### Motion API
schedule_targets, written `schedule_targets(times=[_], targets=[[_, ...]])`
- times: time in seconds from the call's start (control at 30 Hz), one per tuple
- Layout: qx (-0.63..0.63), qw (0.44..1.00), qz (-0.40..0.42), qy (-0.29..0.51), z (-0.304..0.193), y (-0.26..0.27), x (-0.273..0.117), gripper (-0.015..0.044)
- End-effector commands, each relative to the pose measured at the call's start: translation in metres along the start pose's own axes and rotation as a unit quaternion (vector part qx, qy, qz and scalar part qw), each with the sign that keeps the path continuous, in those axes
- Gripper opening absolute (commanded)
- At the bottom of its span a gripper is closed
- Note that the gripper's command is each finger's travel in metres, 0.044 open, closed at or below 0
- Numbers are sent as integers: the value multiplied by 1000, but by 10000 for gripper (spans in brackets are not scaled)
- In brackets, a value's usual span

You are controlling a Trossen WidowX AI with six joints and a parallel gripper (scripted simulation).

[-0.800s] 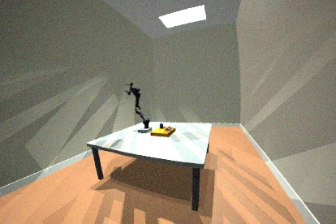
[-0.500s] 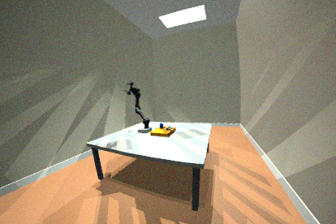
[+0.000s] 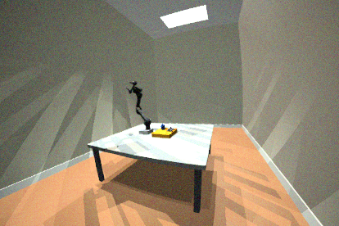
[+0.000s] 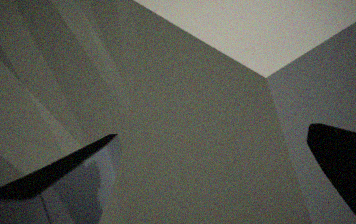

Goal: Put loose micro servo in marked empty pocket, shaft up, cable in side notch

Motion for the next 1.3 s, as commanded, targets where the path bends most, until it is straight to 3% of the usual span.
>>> schedule_targets(times=[0.0, 0.3, 0.73, 1.27], targets=[[-60, 998, -28, -1, 10, -15, 2, 440], [-192, 977, -89, 5, 30, -45, 3, 440], [-265, 954, -139, 22, 46, -66, 1, 440], [-477, 840, -250, 69, 88, -118, -13, 440]])
Point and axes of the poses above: the point midway between the two fingers, 35 mm back from their tips, its own x axis out along the fingers, its own y axis across the jaws, z = x × y, the point moved 10 cm from there along -x, back along the fingers, and after that the axes turned 15 degrees about -x, right-handed, at the moved point
